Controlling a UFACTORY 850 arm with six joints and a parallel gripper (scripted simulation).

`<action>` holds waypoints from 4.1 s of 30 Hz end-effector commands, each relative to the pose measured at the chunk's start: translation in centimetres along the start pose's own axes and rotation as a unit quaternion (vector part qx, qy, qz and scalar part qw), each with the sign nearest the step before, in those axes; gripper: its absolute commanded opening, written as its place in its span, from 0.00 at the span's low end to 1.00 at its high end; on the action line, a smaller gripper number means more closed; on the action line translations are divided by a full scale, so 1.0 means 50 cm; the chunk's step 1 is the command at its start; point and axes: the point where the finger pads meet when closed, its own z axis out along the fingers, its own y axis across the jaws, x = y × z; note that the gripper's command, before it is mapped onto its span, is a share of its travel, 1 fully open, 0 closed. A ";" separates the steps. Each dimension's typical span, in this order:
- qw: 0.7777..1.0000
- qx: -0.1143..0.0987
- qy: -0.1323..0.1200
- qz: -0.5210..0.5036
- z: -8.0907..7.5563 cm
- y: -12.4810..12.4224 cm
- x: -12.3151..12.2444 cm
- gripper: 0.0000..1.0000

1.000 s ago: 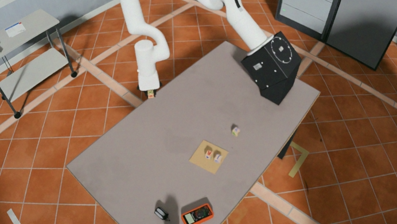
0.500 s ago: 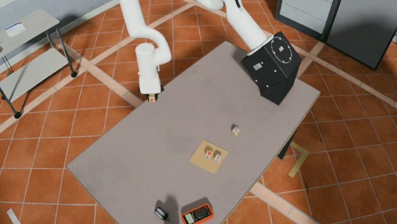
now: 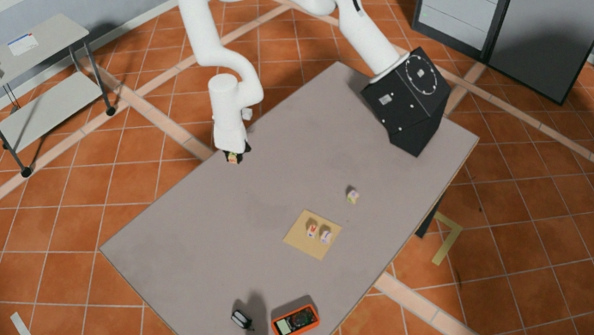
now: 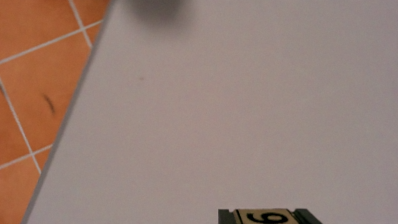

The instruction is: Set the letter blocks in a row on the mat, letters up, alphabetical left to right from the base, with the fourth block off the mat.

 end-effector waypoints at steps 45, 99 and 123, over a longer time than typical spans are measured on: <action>0.840 0.003 -0.003 0.543 -0.003 0.336 -0.197 0.28; 0.644 0.006 -0.006 0.765 0.022 0.537 -0.244 0.28; 0.644 0.006 -0.006 0.765 0.188 0.534 -0.245 0.28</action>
